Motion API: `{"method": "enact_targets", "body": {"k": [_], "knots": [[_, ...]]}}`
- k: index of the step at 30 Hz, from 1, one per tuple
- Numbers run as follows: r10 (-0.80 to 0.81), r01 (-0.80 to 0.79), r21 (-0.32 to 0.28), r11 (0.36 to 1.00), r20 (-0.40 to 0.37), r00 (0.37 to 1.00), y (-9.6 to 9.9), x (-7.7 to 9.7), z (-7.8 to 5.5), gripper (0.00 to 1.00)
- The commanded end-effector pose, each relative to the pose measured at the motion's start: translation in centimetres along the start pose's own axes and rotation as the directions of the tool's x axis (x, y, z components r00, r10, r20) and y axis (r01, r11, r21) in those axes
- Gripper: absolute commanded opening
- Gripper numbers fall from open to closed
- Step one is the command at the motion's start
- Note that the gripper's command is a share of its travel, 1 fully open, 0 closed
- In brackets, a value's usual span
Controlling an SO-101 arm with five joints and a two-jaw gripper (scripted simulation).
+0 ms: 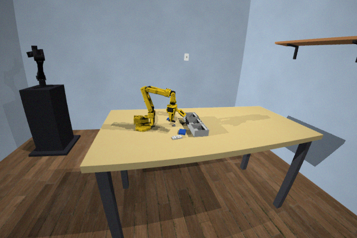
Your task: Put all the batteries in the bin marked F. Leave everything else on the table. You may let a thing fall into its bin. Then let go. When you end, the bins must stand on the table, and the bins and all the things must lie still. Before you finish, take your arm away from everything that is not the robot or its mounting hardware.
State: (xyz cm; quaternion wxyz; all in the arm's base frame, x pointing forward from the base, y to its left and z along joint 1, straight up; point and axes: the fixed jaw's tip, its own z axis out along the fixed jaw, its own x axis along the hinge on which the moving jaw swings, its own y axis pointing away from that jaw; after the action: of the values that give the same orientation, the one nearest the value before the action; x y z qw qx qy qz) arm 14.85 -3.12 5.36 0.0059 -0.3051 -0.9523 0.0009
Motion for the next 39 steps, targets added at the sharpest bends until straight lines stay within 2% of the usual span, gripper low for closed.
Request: {"method": "enact_targets", "body": {"k": [1, 13, 27, 39], "knots": [[-0.061, 0.062, -0.016, 0.998, 0.043, 0.997, 1.2, -0.8, -0.9, 0.0], [-0.165, 0.167, -0.024, 0.986, 0.07, 0.984, 3.3, -1.5, -1.7, 0.0], [-0.188, 0.191, -0.026, 0.981, 0.077, 0.979, 3.8, -1.6, -1.9, 0.0], [-0.289, 0.294, -0.031, 0.955, 0.109, 0.951, 5.9, -2.5, -2.8, 0.0]]}}
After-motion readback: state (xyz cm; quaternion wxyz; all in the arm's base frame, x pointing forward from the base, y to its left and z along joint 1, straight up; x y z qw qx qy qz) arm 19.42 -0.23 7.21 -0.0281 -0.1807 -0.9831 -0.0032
